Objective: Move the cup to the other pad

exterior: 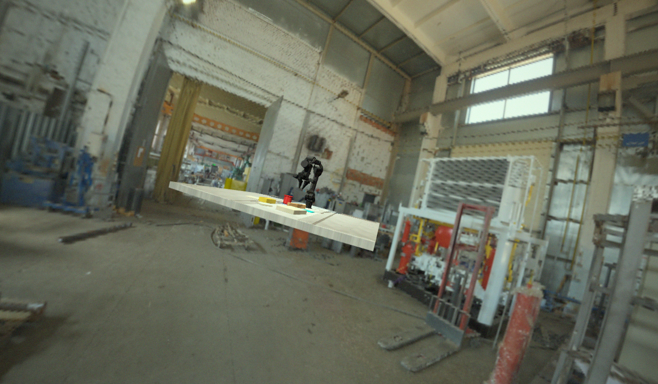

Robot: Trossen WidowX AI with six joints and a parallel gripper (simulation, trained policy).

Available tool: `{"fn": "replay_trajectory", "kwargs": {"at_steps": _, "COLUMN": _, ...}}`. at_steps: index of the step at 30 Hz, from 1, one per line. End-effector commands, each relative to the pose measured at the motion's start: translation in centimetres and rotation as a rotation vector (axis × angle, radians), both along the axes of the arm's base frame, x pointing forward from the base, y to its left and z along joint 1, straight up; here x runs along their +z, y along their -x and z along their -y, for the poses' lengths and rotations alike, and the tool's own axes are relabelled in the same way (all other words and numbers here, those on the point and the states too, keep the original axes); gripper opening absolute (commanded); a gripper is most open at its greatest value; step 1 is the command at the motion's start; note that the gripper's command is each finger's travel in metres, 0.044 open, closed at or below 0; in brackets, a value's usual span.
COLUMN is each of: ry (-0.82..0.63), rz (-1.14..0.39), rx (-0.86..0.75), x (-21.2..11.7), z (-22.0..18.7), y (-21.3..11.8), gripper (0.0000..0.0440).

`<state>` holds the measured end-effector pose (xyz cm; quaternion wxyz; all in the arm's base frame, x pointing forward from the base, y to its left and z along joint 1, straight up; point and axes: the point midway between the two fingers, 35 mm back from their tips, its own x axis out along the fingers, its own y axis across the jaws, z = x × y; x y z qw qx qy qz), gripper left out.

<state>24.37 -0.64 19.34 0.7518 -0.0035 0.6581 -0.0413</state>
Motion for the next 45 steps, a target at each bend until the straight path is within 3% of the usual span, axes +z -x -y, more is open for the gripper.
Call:
{"fn": "replay_trajectory", "kwargs": {"at_steps": 1, "ry": 0.012, "rz": -0.04, "rx": 0.008, "x": -0.3, "z": 0.6, "y": 0.0, "gripper": 0.0126}}
{"fn": "replay_trajectory", "kwargs": {"at_steps": 45, "ry": 0.012, "rz": -0.264, "rx": 0.122, "x": -9.5, "z": 6.0, "y": 1.2, "gripper": 0.0189}}
